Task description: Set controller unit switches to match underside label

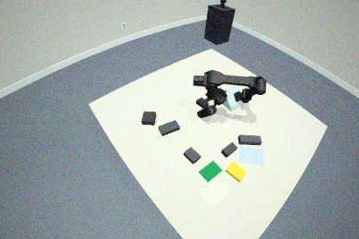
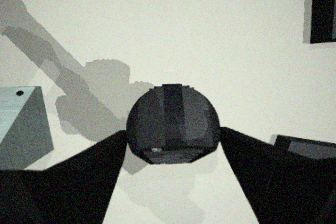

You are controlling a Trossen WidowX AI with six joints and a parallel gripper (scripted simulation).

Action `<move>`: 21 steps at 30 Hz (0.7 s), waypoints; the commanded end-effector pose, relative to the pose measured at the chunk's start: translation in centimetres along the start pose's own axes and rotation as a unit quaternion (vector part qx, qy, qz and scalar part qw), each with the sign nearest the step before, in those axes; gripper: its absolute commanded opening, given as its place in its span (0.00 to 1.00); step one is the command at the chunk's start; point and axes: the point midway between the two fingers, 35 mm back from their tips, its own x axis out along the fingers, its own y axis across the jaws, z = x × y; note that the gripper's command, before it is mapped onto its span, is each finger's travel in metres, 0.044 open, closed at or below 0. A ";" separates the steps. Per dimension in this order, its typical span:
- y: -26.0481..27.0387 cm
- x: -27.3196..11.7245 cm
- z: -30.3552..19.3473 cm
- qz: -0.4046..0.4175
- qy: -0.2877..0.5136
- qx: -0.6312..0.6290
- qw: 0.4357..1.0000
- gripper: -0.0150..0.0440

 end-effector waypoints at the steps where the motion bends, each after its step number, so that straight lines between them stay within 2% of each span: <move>1: -0.1 -0.3 -0.4 -0.003 -0.002 -0.002 1.000 0.82; 21: -0.1 -0.9 -2.0 -0.004 -0.011 -0.002 1.000 0.83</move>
